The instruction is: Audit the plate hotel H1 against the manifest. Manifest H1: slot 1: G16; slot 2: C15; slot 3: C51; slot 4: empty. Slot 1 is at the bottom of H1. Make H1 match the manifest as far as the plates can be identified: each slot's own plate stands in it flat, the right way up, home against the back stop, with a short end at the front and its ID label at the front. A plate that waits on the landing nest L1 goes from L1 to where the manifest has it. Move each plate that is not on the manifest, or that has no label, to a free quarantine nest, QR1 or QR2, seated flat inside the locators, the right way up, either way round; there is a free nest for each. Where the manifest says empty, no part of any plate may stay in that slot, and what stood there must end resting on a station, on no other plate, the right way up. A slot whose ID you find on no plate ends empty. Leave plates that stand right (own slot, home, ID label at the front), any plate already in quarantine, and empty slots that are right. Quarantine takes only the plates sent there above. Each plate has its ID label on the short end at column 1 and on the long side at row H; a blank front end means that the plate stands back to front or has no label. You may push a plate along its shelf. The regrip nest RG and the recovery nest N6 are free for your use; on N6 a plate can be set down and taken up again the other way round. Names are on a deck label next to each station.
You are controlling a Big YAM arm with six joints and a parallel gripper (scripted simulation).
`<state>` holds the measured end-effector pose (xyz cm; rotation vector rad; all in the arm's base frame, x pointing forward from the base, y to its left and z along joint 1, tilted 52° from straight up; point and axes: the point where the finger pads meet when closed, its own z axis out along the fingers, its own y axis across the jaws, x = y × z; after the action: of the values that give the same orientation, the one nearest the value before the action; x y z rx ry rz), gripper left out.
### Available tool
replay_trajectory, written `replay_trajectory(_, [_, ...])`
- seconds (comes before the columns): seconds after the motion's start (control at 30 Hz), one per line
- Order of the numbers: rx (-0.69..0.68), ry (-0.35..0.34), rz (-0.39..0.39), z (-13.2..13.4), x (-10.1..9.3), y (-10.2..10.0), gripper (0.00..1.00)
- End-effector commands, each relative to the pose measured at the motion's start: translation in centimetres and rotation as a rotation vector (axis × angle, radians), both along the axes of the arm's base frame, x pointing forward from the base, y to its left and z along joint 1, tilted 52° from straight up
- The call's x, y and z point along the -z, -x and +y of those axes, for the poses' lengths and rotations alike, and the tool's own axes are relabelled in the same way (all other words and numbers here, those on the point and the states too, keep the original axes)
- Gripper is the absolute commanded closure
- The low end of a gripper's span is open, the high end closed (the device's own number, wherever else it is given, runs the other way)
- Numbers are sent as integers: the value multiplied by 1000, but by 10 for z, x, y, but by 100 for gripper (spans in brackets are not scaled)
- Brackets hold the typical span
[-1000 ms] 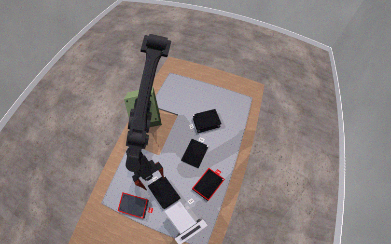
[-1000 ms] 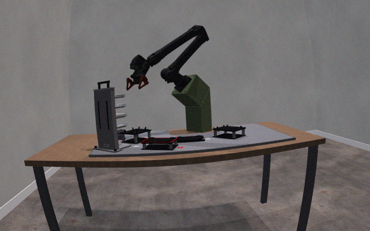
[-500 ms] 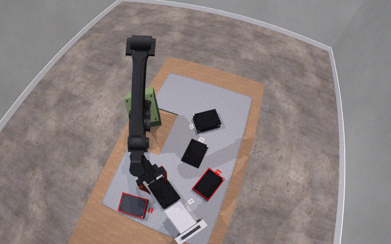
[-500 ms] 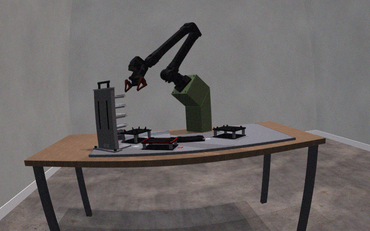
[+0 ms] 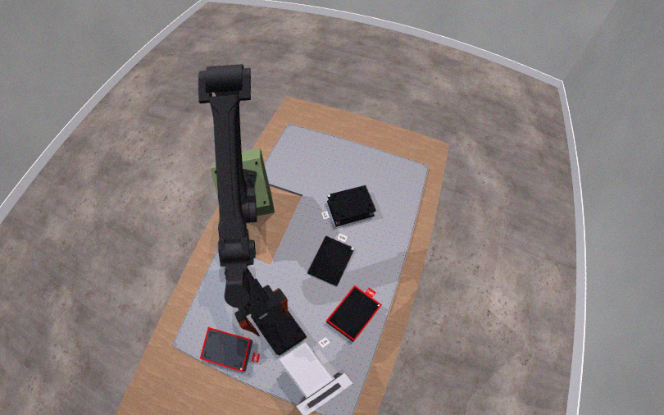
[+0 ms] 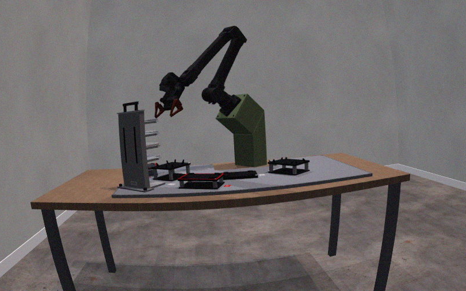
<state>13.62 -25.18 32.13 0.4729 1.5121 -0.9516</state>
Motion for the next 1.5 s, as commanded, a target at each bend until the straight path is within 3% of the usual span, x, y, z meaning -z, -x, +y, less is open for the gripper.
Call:
replay_trajectory(0.0, [-20,90,-7,1,-45,-9,0])
replay_trajectory(0.57, [-20,86,-10,-17,-50,-25,0])
replay_trajectory(0.63, [-21,86,-10,-17,-50,-25,0])
replay_trajectory(0.67, [-13,54,-9,-17,-36,-22,0])
replay_trajectory(1.47, [-13,54,-9,-17,-36,-22,0])
